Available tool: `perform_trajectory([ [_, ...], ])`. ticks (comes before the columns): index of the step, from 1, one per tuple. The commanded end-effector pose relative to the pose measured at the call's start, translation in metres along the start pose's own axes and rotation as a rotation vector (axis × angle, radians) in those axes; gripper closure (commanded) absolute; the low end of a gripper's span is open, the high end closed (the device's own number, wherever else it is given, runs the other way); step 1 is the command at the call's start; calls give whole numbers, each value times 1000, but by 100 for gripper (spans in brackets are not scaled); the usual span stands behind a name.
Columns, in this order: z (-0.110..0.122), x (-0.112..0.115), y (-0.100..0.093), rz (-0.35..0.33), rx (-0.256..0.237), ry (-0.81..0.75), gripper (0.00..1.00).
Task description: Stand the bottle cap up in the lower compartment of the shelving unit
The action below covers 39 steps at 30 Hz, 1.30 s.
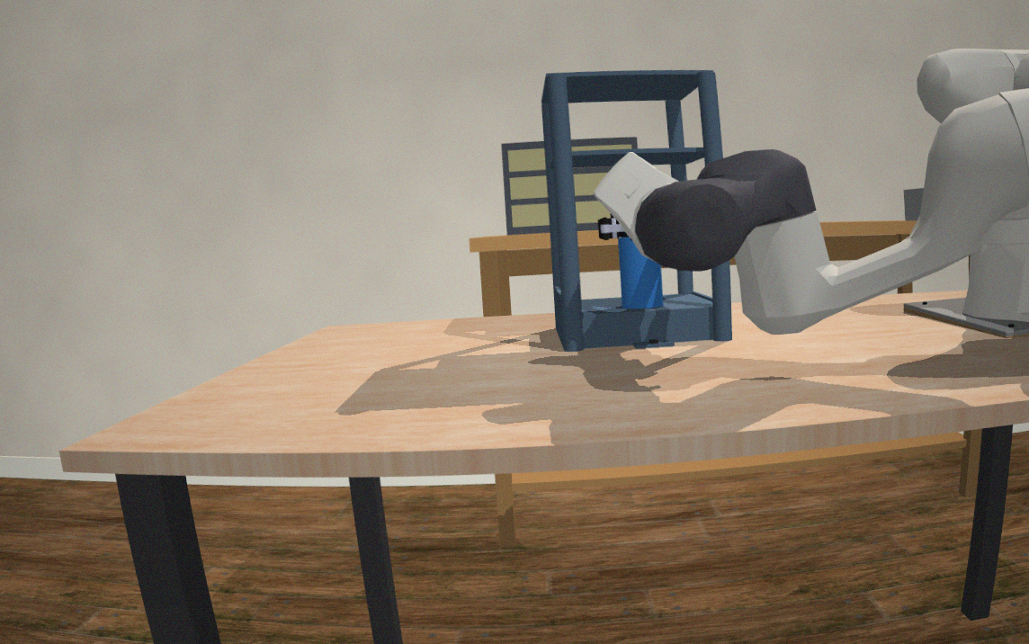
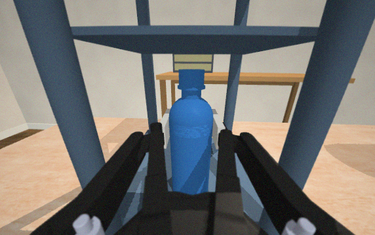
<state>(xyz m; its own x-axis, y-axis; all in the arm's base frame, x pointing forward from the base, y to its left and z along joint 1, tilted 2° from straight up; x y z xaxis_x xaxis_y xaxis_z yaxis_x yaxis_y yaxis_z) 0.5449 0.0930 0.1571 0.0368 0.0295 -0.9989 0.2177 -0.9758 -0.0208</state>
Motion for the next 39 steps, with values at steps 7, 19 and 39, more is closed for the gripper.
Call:
perform_trajectory([
  [7,0,0,1,2,3,7,100],
  [19,0,0,1,2,3,7,72],
  [39,0,0,1,2,3,7,54],
])
Point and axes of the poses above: the point where the finger pads meet when closed, its own y axis out along the fingers, its own z axis across the jaws, x = y × z, the point moved 7 cm from there along -y, back along the fingers, and after that the axes turned 1 degree about y, right-handed, at the moved point
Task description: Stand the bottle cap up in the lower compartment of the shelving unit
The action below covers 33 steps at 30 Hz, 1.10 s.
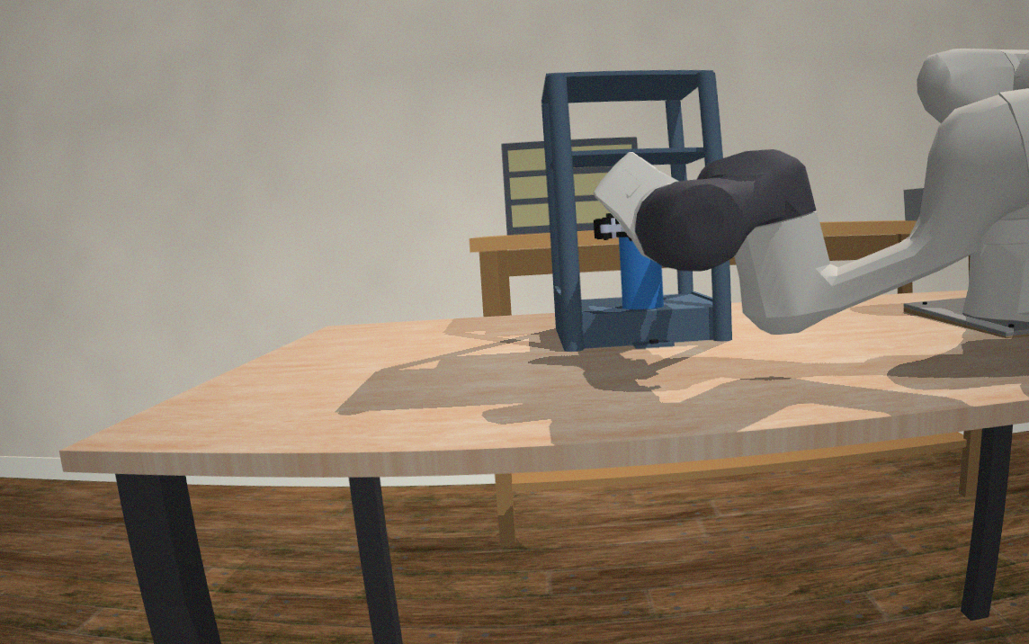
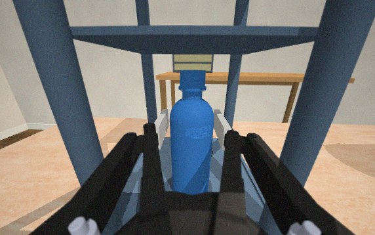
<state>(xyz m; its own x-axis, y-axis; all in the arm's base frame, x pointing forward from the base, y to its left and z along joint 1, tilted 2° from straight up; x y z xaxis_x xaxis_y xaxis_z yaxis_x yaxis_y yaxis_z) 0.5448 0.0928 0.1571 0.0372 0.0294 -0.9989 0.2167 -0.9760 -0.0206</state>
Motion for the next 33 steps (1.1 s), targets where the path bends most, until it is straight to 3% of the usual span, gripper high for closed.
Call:
perform_trajectory([
  [1,0,0,1,1,2,6,54],
  [33,0,0,-12,1,2,6,54],
])
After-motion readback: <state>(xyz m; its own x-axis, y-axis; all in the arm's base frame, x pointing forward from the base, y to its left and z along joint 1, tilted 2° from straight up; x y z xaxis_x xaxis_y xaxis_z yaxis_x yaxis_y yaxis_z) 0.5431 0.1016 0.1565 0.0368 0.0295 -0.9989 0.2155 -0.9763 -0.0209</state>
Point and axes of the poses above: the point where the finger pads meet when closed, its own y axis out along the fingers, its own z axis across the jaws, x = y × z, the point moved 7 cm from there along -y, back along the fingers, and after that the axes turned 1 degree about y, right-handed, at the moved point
